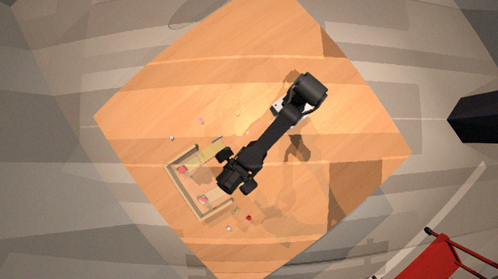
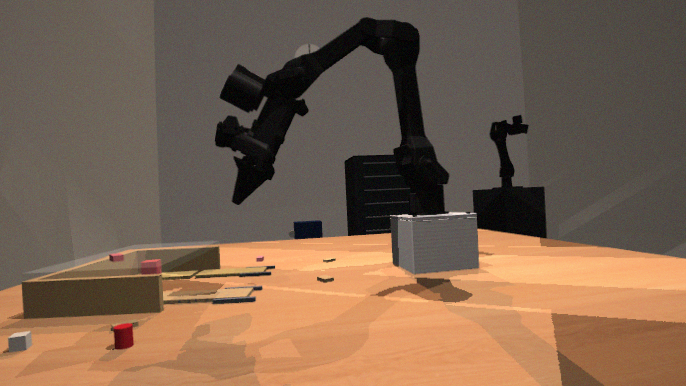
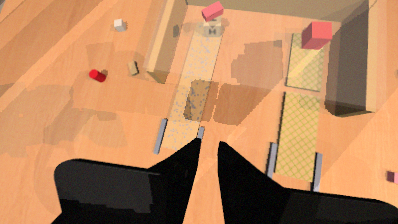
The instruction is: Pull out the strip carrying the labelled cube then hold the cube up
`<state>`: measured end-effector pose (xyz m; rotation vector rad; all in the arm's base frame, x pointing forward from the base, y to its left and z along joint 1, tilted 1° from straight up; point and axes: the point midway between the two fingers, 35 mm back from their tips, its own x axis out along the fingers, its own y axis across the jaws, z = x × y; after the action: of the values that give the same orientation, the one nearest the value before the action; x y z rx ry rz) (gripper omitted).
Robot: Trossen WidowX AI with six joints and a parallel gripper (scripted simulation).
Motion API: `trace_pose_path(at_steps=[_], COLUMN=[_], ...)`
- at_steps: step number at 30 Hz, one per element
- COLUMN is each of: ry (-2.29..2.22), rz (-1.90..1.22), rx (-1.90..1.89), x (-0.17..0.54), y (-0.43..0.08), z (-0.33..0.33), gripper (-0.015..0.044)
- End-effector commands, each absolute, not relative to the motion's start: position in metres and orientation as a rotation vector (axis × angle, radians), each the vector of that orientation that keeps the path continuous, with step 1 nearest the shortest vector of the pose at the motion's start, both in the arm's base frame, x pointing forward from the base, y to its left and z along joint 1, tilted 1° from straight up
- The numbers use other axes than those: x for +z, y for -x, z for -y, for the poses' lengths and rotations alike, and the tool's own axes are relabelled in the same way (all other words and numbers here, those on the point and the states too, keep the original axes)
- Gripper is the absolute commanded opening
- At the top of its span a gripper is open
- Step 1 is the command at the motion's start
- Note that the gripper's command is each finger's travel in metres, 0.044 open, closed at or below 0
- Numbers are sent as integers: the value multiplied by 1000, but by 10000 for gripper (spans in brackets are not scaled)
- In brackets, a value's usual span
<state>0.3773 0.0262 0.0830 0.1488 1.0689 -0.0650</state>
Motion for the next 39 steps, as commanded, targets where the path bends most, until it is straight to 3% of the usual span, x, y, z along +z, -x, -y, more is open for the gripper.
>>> trace_pose_path(at_steps=[1, 9, 39], ry=[-177, -190, -190], rz=[-1210, -1516, -1522], rx=[-91, -192, -195], x=[66, 19, -24], y=[-390, -402, -406], z=[-44, -85, -83], gripper=[0, 0, 0])
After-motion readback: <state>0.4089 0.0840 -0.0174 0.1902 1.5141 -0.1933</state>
